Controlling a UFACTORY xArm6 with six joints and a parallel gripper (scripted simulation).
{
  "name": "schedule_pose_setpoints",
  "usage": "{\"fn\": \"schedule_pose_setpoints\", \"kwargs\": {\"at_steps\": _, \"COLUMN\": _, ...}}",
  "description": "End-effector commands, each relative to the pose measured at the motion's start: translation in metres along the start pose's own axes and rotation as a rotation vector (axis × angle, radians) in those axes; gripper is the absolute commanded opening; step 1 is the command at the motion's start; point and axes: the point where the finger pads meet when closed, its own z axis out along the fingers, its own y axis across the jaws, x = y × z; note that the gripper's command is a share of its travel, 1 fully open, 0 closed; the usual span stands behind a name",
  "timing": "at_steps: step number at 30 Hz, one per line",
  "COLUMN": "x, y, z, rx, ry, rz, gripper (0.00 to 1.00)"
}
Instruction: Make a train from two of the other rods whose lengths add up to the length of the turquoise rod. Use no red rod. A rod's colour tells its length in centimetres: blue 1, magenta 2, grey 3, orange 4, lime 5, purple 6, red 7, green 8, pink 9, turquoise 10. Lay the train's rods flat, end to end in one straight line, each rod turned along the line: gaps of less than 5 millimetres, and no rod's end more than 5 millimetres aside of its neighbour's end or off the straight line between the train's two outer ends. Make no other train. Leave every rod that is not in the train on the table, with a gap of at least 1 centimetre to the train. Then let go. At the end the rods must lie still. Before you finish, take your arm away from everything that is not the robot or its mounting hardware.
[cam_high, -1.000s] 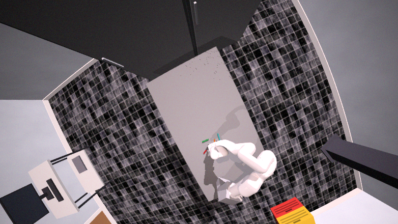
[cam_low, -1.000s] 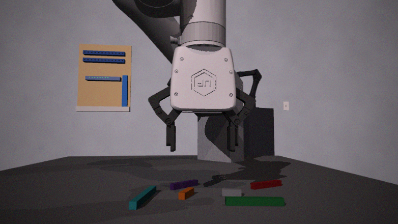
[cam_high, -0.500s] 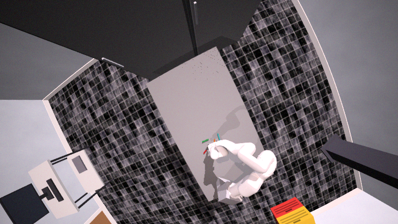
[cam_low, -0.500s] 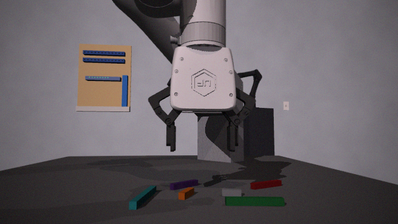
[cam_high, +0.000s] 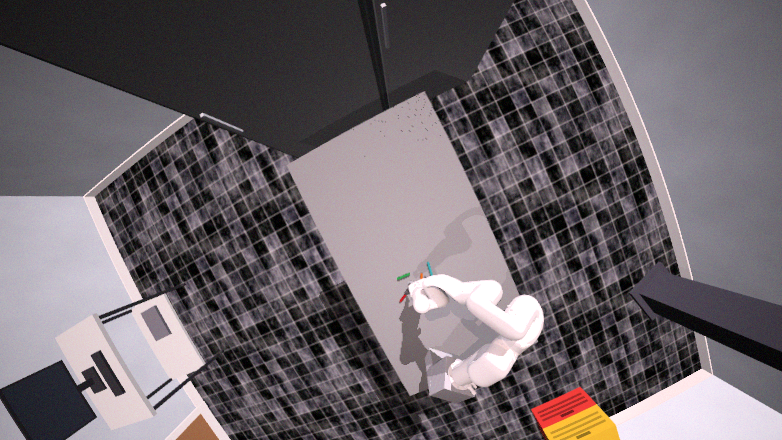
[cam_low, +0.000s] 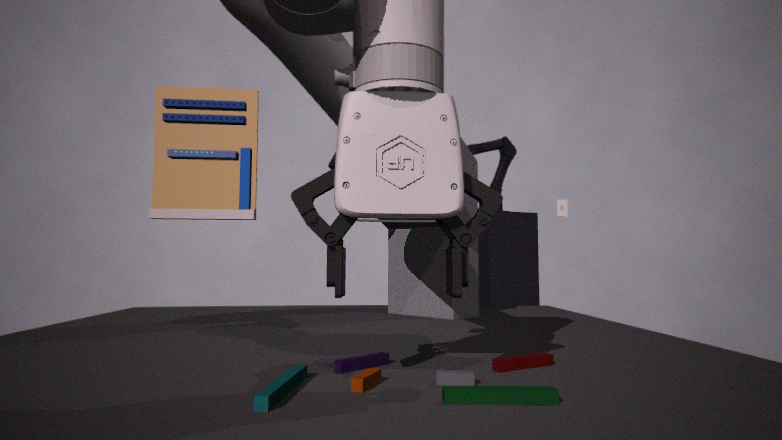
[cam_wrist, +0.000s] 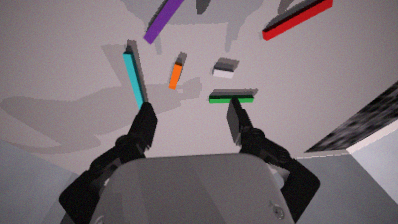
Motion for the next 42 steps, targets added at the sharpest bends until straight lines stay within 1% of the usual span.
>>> {"fn": "schedule_pose_setpoints", "kwargs": {"at_steps": 1, "x": -0.001, "y": 0.000, "z": -0.001, "rx": -0.001, "ry": -0.002, "rz": 0.000, "gripper": 1.00}}
{"fn": "schedule_pose_setpoints", "kwargs": {"at_steps": 37, "x": -0.001, "y": 0.000, "z": -0.001, "rx": -0.001, "ry": -0.002, "rz": -0.001, "gripper": 1.00}}
{"fn": "schedule_pose_setpoints", "kwargs": {"at_steps": 40, "x": 0.003, "y": -0.003, "z": 0.000, "rx": -0.001, "ry": -0.002, "rz": -0.069, "gripper": 1.00}}
{"fn": "schedule_pose_setpoints", "kwargs": {"at_steps": 42, "x": 0.009, "y": -0.010, "z": 0.000, "rx": 0.000, "ry": -0.002, "rz": -0.188, "gripper": 1.00}}
